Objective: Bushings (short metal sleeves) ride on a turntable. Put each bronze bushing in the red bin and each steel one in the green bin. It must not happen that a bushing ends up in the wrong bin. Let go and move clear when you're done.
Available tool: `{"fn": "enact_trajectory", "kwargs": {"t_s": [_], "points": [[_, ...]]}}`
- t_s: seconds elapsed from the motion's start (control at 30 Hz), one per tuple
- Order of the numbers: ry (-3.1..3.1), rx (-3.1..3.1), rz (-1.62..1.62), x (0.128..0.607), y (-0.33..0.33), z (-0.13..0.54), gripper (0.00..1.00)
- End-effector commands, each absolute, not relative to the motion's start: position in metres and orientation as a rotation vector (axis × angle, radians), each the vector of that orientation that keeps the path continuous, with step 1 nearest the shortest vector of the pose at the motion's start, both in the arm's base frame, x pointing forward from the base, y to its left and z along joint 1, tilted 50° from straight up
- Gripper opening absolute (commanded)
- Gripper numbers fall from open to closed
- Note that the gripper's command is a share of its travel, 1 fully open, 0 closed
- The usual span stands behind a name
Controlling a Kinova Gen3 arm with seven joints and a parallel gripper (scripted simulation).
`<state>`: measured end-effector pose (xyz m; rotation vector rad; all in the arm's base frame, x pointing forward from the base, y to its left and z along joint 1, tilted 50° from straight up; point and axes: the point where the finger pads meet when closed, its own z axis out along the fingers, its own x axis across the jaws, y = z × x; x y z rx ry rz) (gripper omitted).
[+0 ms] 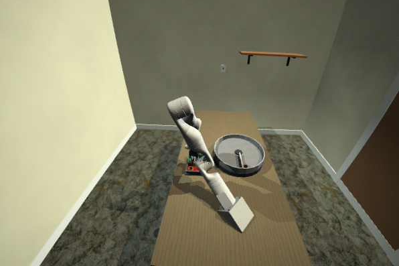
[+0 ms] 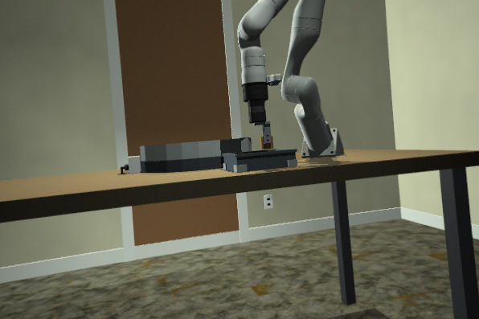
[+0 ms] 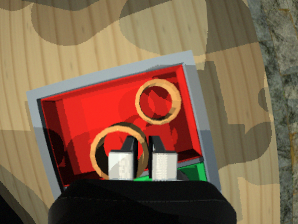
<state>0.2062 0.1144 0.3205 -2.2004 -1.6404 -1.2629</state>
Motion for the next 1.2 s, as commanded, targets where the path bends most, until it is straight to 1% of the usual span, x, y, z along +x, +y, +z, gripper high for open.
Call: {"fn": "enact_trajectory", "kwargs": {"t_s": [0.0,1.17], "points": [[-1.640,-2.200,-1.264,0.207,0.115,0.320,0.00],[-1.641,-2.200,-1.262,0.219,0.128,0.305,0.00]]}}
